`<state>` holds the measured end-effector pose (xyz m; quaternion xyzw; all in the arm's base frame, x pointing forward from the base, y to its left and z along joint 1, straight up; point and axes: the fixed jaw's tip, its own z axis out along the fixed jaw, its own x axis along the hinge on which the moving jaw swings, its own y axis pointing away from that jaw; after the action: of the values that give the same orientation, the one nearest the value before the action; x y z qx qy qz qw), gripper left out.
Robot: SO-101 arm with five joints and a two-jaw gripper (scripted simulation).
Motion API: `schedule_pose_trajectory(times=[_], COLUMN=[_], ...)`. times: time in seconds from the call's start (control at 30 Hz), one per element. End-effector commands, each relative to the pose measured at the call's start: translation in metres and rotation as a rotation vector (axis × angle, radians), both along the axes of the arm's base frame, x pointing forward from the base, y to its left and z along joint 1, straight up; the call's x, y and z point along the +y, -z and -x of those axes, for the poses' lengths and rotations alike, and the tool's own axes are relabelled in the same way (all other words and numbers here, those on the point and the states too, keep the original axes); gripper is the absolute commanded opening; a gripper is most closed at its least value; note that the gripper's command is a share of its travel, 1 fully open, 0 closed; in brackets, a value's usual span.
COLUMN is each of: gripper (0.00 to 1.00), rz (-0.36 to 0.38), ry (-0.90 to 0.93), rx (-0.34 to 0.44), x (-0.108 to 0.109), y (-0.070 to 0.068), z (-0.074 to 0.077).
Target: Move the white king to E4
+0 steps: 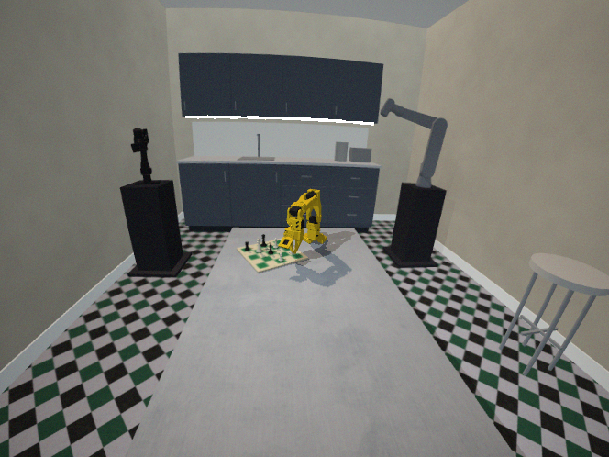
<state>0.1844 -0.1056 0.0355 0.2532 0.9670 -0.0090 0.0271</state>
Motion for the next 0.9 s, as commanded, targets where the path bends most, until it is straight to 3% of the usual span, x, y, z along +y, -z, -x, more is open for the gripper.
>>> schedule_pose_trajectory(times=[0.0, 0.87], gripper=[0.0, 0.0], rz=[-0.018, -0.018], ry=[-0.001, -0.002], rx=[0.026, 0.027], x=[0.0035, 0.0062], y=[0.0074, 0.0119], z=[0.0025, 0.0069])
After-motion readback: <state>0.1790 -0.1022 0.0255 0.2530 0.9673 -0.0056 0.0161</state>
